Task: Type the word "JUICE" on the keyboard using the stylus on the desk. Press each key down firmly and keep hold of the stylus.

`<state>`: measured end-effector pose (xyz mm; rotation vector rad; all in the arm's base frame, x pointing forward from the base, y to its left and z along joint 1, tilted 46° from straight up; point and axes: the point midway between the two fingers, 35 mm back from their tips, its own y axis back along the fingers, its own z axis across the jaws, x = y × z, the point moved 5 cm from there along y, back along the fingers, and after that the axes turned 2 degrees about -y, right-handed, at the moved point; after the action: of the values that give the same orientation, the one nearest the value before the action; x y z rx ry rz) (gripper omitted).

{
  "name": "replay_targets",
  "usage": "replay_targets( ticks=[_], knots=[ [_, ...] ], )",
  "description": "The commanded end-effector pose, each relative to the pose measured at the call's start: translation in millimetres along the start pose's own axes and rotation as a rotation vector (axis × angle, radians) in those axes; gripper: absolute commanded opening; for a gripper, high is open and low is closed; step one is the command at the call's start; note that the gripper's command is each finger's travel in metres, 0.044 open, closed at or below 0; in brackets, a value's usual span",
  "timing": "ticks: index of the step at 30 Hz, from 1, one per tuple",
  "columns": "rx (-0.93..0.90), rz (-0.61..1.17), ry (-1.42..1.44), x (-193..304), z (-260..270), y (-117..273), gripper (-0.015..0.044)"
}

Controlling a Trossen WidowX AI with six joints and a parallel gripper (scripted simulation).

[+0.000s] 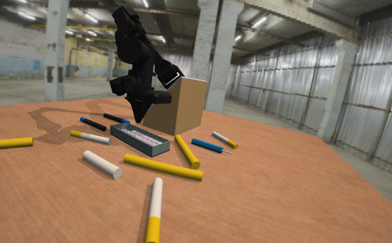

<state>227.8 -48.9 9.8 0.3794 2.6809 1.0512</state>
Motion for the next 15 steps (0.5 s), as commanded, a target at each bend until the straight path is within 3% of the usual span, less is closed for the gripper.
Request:
replay_targets(
  ticks=[1, 5, 15],
  knots=[
    [-0.01, 0.0, 0.0, -1.0, 26.7, 1.6, 0.0],
    [-0.01, -0.001, -0.001, 2.6, 65.7, 1.4, 0.0],
    [-0.01, -0.001, -0.001, 2.9, 67.6, 1.4, 0.0]
  ],
)
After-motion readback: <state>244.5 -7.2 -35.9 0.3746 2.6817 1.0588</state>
